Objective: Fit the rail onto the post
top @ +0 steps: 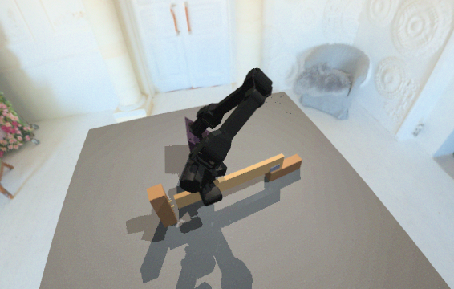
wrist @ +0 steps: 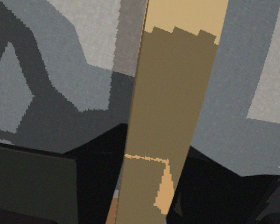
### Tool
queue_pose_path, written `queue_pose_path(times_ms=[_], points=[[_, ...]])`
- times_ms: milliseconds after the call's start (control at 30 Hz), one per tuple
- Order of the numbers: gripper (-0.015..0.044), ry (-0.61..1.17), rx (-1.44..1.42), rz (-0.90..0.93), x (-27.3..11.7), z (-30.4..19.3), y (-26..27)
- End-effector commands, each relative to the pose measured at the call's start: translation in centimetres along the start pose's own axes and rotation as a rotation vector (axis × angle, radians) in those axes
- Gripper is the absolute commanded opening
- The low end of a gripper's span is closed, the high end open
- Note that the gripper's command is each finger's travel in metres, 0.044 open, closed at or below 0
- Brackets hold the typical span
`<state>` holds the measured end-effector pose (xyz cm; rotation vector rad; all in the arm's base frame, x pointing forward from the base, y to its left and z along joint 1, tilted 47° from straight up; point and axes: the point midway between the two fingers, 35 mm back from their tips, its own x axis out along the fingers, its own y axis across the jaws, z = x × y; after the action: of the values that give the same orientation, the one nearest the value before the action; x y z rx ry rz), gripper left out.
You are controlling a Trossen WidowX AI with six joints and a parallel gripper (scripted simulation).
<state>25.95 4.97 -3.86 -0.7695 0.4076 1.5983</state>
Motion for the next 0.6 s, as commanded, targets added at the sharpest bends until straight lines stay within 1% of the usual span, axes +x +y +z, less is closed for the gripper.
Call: queue_pose_path(times_ms=[0, 567], points=[[0.0, 0.003, -0.003, -0.009, -0.18, -0.31, -0.12], [0.0, 0.003, -0.003, -0.009, -0.25, -0.82, -0.12]])
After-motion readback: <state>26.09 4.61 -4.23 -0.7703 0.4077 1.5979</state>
